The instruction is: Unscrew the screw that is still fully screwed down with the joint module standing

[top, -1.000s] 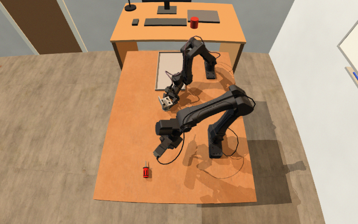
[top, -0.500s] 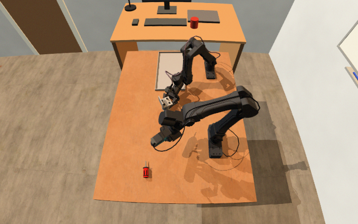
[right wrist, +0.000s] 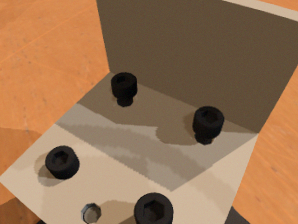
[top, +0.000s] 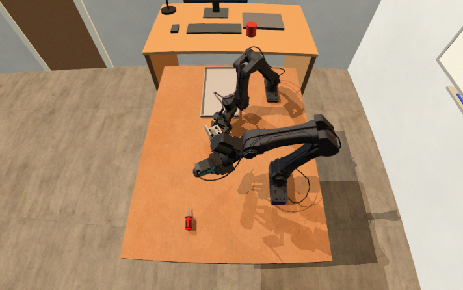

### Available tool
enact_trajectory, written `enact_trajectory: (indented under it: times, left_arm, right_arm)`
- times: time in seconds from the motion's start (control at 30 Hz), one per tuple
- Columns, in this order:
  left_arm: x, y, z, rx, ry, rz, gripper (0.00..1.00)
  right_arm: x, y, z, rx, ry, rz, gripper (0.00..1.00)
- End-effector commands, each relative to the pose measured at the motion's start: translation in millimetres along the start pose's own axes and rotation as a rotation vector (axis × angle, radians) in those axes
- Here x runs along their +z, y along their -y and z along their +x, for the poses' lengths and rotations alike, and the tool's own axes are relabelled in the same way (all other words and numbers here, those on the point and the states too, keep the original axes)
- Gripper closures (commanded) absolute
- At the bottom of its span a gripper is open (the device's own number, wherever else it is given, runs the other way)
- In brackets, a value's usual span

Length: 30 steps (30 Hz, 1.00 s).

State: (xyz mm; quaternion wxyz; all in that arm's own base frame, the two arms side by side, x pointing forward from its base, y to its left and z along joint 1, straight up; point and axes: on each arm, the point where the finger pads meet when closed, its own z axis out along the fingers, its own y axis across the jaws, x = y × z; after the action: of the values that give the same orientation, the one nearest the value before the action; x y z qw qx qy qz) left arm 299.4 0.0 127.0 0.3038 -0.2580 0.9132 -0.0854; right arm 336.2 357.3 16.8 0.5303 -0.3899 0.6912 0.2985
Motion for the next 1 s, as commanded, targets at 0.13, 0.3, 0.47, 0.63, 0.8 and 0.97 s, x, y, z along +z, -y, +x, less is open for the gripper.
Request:
enact_trajectory:
  times: [0.13, 0.3, 0.47, 0.63, 0.8, 0.97]
  left_arm:
    - [-20.1, 29.5, -44.6, 0.052, 0.179, 0.108, 0.58]
    - [-18.1, 44.3, -20.6, 0.148, 0.175, 0.165, 0.58]
    - [-25.9, 62.0, -14.4, 0.226, 0.209, 0.223, 0.58]
    - [-39.0, 74.0, -29.6, 0.246, 0.271, 0.26, 0.58]
    - [-35.8, 79.8, -7.7, 0.307, 0.259, 0.297, 0.58]
    - [-46.1, 95.0, 0.8, 0.376, 0.292, 0.353, 0.58]
  right_arm:
    - [-2.3, -5.7, 15.9, 0.02, -0.044, -0.013, 0.41]
    - [-2.3, -5.7, 15.9, 0.02, -0.044, -0.013, 0.41]
    - [-2.3, -5.7, 15.9, 0.02, -0.044, -0.013, 0.41]
    - [-2.3, -5.7, 15.9, 0.02, -0.044, -0.013, 0.41]
    - [-2.3, -5.7, 15.9, 0.02, -0.044, -0.013, 0.41]
    - [-2.3, -5.7, 15.9, 0.02, -0.044, -0.013, 0.41]
